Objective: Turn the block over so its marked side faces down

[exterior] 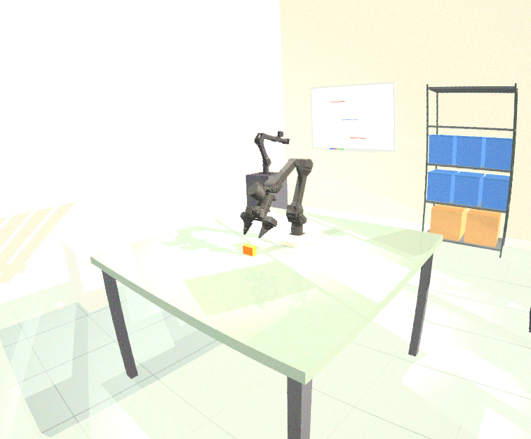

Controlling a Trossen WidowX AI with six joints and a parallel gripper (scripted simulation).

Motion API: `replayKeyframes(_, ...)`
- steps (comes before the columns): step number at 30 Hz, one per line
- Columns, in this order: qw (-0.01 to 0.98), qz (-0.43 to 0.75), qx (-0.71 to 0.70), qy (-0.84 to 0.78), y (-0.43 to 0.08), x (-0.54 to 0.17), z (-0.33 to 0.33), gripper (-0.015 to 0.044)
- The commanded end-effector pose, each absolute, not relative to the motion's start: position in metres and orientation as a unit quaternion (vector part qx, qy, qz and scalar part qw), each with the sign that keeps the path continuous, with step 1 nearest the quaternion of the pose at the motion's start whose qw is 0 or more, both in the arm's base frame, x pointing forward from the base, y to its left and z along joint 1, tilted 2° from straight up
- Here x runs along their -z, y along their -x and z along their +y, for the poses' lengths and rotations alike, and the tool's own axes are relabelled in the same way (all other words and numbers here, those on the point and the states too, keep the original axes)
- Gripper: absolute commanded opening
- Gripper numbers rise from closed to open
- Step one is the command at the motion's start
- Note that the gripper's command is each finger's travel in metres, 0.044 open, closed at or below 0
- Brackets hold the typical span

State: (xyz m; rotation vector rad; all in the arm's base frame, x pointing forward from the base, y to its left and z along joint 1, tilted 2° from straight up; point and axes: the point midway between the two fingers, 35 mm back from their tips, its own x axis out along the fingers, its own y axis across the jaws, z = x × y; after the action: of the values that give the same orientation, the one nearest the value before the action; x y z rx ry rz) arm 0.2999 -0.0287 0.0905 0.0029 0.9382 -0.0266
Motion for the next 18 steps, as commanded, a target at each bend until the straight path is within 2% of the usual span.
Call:
replayKeyframes(1,0.883,0.470,0.013,0.002,-0.298,-0.094,-0.029,0.0440)
replayKeyframes(18,0.709,0.705,0.013,-0.003,-0.335,-0.123,-0.030,0.0440)
